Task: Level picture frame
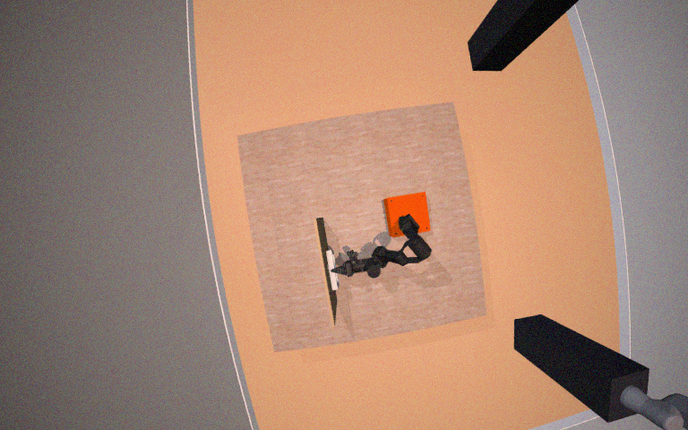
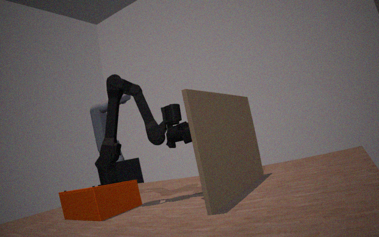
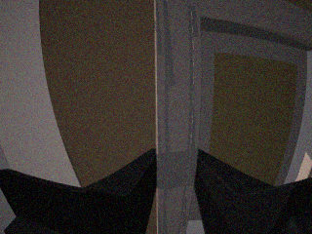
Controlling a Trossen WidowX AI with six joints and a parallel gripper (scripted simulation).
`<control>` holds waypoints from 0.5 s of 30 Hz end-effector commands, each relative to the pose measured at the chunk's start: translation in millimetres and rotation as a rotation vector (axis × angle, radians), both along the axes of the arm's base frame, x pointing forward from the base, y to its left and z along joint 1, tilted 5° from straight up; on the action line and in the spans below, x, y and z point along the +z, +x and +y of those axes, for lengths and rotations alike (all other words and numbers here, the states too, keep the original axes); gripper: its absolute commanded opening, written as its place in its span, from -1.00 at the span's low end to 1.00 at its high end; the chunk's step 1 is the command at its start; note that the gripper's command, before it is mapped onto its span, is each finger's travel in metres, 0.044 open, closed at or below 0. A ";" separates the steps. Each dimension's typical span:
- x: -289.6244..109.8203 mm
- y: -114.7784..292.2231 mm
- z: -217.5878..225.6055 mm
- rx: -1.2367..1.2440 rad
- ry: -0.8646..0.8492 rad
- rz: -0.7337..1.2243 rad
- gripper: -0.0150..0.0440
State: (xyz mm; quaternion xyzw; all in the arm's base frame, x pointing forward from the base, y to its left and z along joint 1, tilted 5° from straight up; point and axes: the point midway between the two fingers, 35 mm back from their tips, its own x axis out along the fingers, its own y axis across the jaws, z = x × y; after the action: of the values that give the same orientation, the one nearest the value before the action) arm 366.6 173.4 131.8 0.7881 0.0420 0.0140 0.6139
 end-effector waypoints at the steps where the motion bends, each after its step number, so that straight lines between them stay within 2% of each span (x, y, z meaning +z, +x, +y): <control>1: -0.4 0.0 0.1 0.000 -0.005 0.000 -0.49; 15: -1.1 -0.1 0.4 0.003 -0.104 -0.008 -0.49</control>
State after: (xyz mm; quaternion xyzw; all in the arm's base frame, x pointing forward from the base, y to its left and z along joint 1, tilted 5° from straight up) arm 366.6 173.7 130.9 0.7626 0.0423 0.0153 0.6453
